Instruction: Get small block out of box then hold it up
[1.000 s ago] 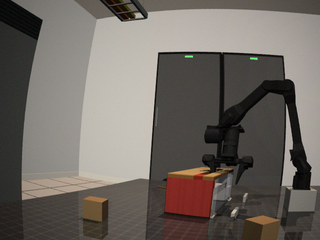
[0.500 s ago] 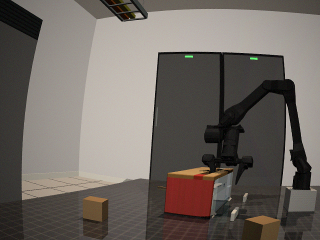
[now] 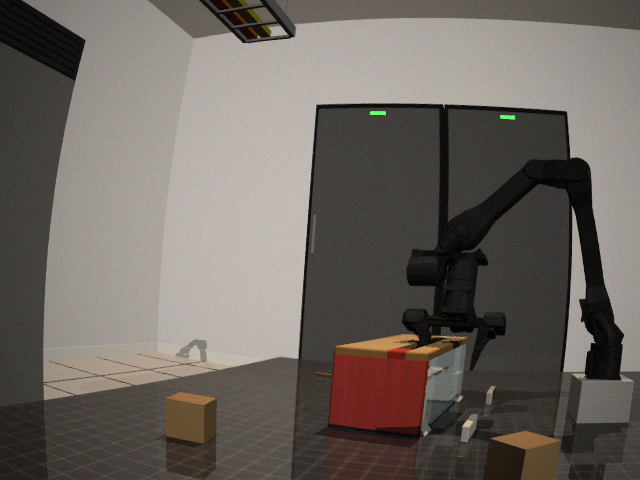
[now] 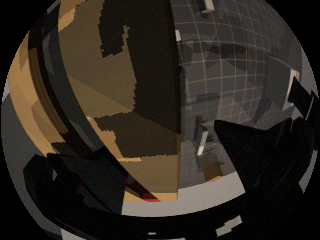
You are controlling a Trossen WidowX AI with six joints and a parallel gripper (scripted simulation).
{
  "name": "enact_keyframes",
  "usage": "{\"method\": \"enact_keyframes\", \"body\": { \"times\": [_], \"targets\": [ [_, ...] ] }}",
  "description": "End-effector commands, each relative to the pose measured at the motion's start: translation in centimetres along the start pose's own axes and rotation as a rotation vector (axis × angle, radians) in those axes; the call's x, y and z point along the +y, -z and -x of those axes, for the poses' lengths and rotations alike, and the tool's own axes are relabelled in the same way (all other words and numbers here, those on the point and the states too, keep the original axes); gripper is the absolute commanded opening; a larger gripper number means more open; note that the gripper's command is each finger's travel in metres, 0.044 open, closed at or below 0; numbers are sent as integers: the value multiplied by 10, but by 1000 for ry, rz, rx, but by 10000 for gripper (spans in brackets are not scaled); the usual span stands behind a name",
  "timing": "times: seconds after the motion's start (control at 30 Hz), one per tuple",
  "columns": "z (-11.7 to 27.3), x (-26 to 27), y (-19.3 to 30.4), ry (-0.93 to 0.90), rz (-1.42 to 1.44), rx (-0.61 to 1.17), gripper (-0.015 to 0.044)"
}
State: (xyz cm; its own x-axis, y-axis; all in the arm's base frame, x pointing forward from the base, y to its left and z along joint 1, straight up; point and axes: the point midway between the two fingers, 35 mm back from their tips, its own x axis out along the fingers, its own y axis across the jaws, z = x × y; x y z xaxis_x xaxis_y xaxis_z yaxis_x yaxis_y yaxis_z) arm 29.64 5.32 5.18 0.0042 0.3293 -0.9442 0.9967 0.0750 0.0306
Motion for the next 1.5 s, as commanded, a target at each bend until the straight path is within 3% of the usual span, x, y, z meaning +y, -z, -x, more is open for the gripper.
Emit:
{"method": "enact_keyframes", "body": {
  "times": [0.0,1.47],
  "targets": [
    [-1,0,4,-2,-3,3,400],
    [-8,1,22,-2,-3,5,400]
  ]
}}
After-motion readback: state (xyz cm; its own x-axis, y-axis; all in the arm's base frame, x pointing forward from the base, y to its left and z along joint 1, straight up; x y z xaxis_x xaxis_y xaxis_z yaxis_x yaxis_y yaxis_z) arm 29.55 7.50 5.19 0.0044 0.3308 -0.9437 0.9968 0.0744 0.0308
